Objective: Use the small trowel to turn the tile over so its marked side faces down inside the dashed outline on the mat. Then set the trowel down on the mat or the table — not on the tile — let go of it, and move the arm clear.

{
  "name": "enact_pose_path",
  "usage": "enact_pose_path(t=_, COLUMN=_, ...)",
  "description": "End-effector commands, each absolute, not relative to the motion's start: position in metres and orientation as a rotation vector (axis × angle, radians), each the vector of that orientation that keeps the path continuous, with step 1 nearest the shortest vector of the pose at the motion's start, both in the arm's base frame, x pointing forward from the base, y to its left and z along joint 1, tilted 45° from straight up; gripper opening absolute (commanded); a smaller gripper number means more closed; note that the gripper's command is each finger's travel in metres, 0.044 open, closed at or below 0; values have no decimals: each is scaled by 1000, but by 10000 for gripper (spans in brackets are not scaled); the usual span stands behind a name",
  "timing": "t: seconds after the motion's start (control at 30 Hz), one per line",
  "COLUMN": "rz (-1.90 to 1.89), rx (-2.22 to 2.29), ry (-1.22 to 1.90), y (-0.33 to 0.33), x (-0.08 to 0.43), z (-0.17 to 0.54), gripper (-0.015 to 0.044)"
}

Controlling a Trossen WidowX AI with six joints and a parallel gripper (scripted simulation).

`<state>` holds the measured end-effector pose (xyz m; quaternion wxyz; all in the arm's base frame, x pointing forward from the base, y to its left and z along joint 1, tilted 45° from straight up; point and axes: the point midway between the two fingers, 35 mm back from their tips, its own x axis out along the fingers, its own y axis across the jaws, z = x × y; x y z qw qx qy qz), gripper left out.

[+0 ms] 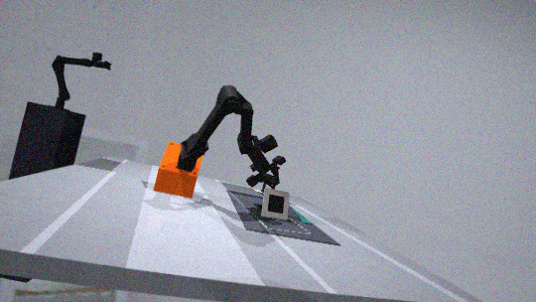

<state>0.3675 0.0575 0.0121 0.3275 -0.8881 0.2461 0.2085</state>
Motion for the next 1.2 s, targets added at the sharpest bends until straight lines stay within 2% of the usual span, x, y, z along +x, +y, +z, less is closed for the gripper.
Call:
enact_pose_path(t=0.0, rz=535, rx=-2327, ry=627, y=53, x=373, z=25, gripper=0)
enact_pose_path(t=0.5, rz=535, rx=-2328, ry=627, y=34, x=378, z=37, gripper=0)
enact_pose_path(t=0.87, rz=537, rx=-2324, ry=626, y=93, x=364, z=18, gripper=0)
enact_pose_path(t=1.17, rz=535, rx=-2325, ry=626, y=96, x=363, z=17, gripper=0)
